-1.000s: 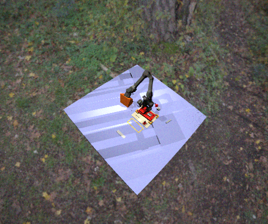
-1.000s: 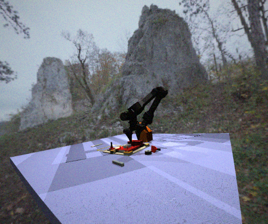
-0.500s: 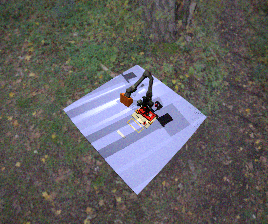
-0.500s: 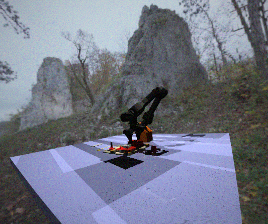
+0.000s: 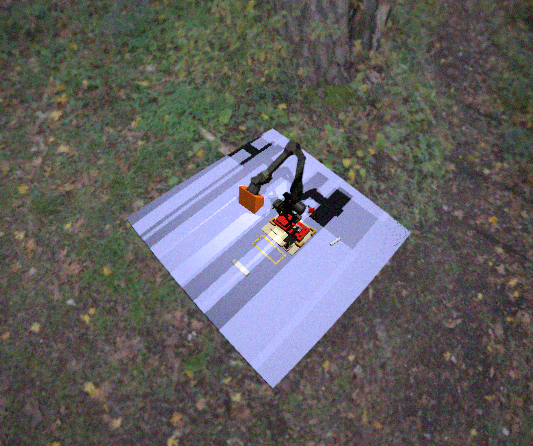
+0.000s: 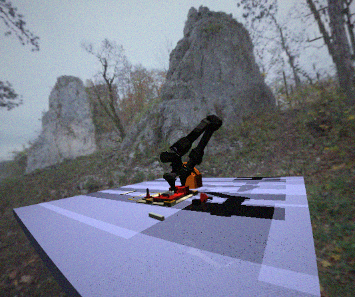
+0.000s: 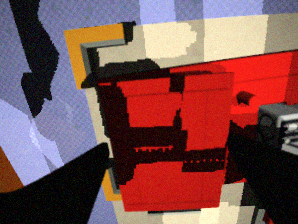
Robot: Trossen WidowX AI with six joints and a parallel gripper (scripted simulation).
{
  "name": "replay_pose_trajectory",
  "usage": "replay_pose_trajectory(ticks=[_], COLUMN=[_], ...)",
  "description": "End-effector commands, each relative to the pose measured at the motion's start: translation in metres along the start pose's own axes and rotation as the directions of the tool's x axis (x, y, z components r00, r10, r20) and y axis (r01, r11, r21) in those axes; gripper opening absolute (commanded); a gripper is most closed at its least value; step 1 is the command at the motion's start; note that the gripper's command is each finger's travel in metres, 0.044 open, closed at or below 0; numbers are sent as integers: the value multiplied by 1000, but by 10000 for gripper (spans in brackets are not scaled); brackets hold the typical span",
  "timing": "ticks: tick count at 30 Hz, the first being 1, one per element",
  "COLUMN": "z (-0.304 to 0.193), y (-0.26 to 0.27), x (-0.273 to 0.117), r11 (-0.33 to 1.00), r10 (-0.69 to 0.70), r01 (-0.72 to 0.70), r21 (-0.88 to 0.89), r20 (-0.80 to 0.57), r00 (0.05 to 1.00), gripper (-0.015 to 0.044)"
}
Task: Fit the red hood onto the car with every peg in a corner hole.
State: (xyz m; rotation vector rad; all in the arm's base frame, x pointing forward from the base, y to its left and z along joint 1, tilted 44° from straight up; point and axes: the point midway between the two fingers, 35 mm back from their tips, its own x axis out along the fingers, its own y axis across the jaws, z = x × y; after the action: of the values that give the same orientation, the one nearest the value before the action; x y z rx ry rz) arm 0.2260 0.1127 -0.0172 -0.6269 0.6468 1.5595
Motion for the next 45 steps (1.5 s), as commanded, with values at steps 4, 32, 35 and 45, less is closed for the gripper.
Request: replay_pose_trajectory(ticks=[4,32,35,45], z=[0,-1,-1,-1], y=[0,0,-1,-1], x=[0,-47,-56,-74], r11=[1000,1000,1000,1000], r10=[-1,-1,-1,-1], r01=[1,1,1,1], r21=[-1,2,2,2], r20=[0,-2,-3,-3], r00=[1000,1000,1000,1000], gripper=[322,0,0,0])
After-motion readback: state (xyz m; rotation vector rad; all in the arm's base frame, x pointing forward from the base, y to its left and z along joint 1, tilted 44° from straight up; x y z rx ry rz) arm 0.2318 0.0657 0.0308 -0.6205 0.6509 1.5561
